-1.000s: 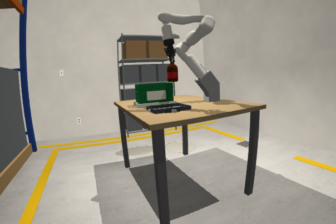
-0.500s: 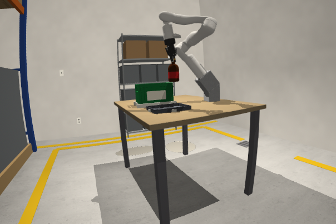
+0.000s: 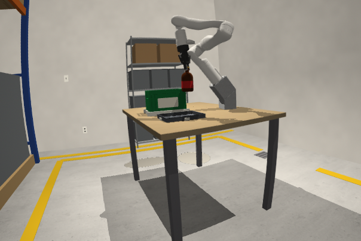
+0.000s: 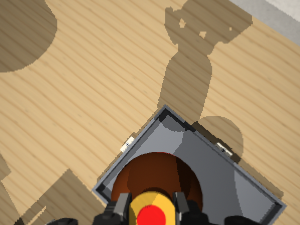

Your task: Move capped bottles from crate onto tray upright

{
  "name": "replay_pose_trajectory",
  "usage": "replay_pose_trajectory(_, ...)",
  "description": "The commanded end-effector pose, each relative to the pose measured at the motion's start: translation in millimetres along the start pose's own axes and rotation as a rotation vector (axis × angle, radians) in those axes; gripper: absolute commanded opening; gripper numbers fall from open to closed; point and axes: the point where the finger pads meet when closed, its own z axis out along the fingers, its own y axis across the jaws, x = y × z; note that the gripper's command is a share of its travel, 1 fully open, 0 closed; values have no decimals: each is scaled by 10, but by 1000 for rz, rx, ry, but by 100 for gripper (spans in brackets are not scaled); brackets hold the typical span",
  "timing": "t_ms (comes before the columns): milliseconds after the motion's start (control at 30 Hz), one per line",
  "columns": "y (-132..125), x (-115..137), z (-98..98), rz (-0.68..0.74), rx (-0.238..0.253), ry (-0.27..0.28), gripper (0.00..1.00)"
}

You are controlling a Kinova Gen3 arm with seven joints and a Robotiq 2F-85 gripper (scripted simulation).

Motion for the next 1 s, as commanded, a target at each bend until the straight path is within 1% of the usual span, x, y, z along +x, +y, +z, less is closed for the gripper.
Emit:
replay_pose_trajectory(0, -2, -17, 57, 1, 4, -9, 0)
replay_pose_trajectory(33, 2, -3, 27, 0, 0, -1, 0)
replay_pose_trajectory(500, -4, -66, 302, 1, 3, -9, 0)
replay_pose_trajectory(600, 4, -47, 273, 5, 0, -1, 0)
replay_pose_trajectory(967, 3, -91, 490, 2, 3, -7, 0)
